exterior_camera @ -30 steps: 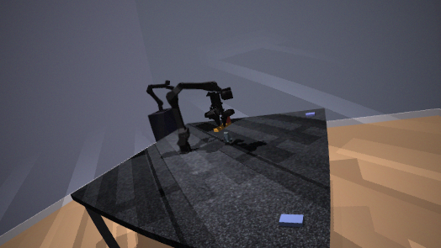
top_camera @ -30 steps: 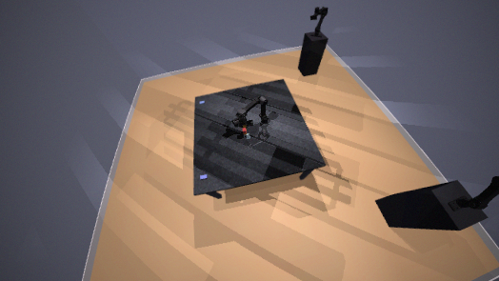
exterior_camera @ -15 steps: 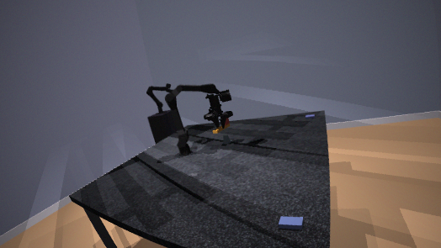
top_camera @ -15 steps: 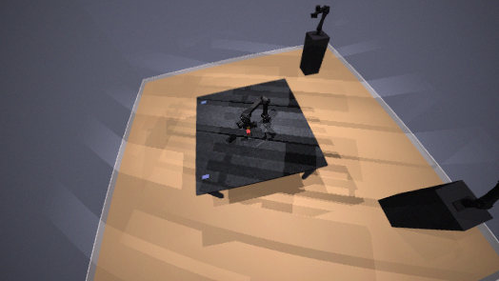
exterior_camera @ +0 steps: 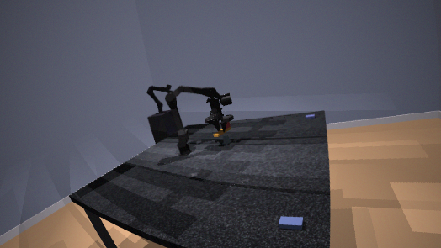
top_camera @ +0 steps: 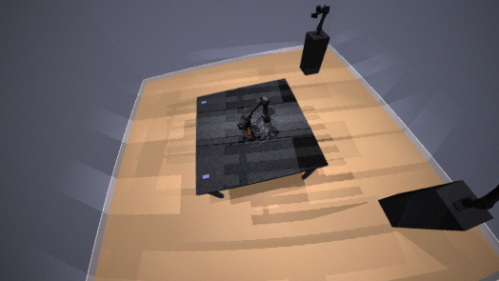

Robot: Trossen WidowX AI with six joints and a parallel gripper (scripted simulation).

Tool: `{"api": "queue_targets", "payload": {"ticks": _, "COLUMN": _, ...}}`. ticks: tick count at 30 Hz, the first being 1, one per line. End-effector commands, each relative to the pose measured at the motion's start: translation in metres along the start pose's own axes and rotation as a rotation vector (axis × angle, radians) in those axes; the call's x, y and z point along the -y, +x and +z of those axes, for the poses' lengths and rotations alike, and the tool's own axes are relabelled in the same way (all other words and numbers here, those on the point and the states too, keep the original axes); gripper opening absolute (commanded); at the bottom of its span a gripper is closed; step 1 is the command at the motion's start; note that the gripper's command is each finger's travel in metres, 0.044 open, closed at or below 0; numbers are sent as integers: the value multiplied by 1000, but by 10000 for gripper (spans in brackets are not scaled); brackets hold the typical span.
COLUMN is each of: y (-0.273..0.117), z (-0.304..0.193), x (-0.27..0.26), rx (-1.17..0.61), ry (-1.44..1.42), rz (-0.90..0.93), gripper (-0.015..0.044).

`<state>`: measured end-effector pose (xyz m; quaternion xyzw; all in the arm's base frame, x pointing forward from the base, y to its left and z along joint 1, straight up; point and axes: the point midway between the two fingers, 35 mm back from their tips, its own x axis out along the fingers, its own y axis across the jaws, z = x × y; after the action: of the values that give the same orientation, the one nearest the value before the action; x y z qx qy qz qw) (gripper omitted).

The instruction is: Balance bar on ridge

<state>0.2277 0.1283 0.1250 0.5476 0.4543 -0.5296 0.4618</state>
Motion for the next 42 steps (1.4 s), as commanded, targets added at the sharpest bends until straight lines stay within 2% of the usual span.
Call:
{"api": "queue_targets", "payload": {"ticks": 1, "y": 8, "z": 0, "x": 1, "rx": -2, "ry": 3, "rz": -7, "gripper": 0}}
{"api": "queue_targets", "payload": {"ticks": 42, "y": 16, "z": 0, "x": 2, "rx": -2, "ry": 3, "rz": -7, "gripper": 0}}
